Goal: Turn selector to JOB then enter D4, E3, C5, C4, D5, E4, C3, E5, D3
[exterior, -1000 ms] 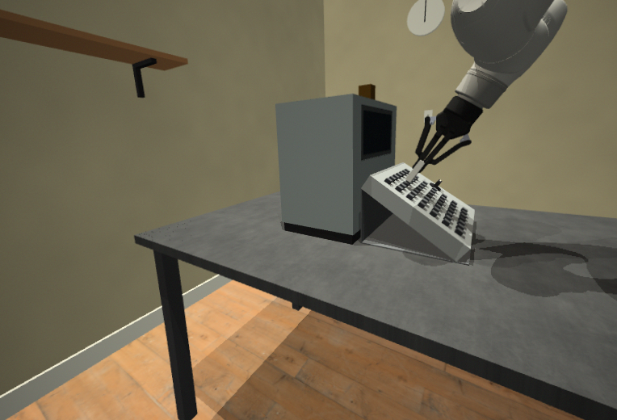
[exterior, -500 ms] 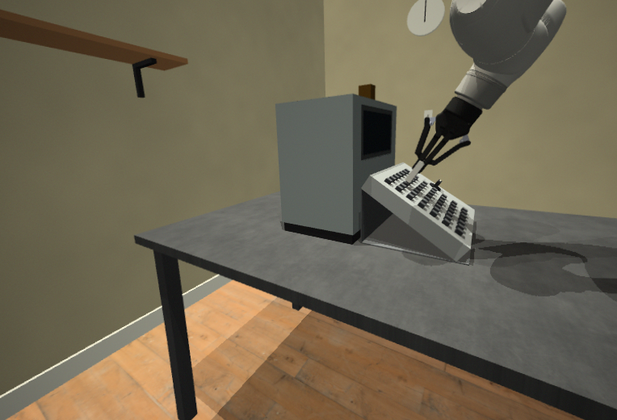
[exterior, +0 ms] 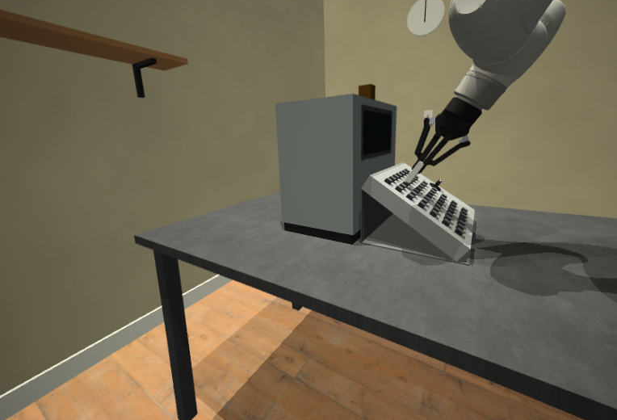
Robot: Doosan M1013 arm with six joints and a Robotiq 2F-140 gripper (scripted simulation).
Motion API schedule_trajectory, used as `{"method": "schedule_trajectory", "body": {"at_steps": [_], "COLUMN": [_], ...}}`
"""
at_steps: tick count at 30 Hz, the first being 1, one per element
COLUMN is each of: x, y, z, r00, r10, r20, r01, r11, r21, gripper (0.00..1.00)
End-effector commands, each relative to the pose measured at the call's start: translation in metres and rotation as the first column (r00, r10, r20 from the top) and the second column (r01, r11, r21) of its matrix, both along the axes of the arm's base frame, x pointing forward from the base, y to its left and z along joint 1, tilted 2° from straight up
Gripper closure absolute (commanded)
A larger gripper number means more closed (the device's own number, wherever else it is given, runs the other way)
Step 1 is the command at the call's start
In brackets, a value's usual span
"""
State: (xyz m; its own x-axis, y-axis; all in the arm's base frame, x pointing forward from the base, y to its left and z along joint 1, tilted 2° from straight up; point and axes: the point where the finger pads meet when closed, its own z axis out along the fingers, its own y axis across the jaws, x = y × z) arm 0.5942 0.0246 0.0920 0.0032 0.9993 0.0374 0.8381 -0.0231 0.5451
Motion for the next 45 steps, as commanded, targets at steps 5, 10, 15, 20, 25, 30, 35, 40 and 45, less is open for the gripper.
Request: {"method": "schedule_trajectory", "body": {"at_steps": [5, 10, 15, 20, 25, 30, 35, 40, 45], "x": [0.0013, 0.0028, 0.0045, 0.0056, 0.0065, 0.0071, 0.0073, 0.0073, 0.0073], "y": [0.0001, 0.0001, 0.0002, 0.0003, 0.0003, 0.0004, 0.0004, 0.0004, 0.0004], "z": [-0.0019, -0.0042, -0.0067, -0.0085, -0.0099, -0.0108, -0.0111, -0.0111, -0.0111], "r00": [1.0, 1.0, 1.0, 1.0, 1.0, 1.0, 1.0, 1.0, 1.0], "r10": [0.0, 0.0, 0.0, 0.0, 0.0, 0.0, 0.0, 0.0, 0.0], "r20": [0.0, 0.0, 0.0, 0.0, 0.0, 0.0, 0.0, 0.0, 0.0], "r01": [0.0, 0.0, 0.0, 0.0, 0.0, 0.0, 0.0, 0.0, 0.0], "r11": [1.0, 1.0, 1.0, 1.0, 1.0, 1.0, 1.0, 1.0, 1.0], "r21": [0.0, 0.0, 0.0, 0.0, 0.0, 0.0, 0.0, 0.0, 0.0], "gripper": [1.0, 1.0, 1.0, 1.0, 1.0, 1.0, 1.0, 1.0, 1.0]}}
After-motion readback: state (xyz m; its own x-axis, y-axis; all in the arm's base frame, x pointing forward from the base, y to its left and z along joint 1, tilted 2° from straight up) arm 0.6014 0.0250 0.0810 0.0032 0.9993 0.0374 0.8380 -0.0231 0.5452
